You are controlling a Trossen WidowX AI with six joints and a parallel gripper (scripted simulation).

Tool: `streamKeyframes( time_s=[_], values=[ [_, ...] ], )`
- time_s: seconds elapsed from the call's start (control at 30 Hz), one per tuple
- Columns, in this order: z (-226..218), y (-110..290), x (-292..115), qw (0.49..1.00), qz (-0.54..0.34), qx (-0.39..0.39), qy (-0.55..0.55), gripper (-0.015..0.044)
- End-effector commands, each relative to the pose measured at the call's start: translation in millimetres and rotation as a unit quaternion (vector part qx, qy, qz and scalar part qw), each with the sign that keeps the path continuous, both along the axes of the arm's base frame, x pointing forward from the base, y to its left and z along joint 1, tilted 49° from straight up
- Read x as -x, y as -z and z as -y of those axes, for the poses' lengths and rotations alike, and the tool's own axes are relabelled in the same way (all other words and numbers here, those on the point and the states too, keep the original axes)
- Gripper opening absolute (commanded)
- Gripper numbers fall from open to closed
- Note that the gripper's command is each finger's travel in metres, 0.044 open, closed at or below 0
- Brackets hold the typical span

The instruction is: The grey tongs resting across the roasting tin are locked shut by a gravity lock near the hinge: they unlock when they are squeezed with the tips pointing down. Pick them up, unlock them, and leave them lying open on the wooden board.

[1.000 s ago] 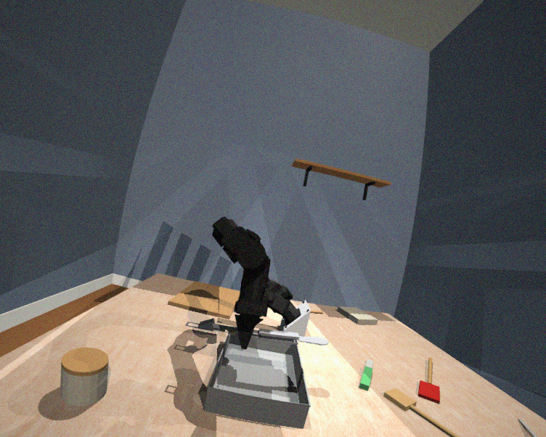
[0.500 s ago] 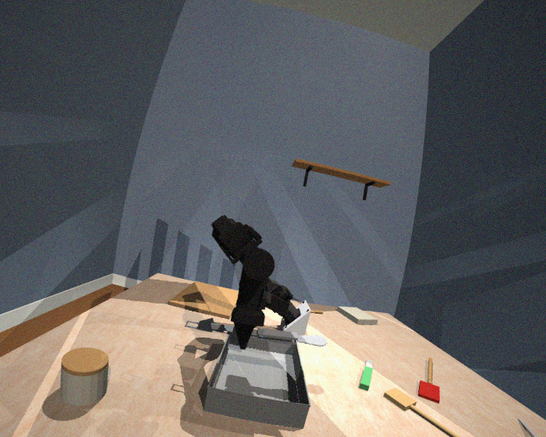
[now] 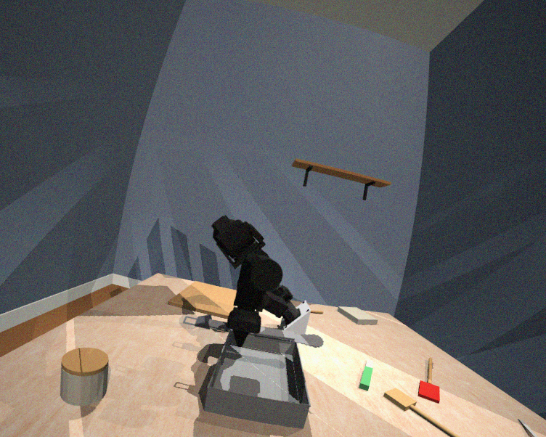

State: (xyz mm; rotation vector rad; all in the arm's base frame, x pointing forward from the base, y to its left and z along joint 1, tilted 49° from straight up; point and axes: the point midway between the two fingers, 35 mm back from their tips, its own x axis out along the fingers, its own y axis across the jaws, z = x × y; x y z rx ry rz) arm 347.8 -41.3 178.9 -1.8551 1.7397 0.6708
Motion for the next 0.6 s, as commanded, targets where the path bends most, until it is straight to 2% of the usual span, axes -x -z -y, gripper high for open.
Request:
streamKeyframes(
  time_s=[0.0,0.23,0.57],
  values=[
    [0.2,-3.6,-0.8,1.0,0.002,0.002,0.005,-0.015],
    [5.1,-5.7,3.0,1.0,0.003,-0.002,0.01,-0.015],
    [48.4,-49.4,32.8,0.996,0.061,-0.022,0.068,-0.015]
  ],
)
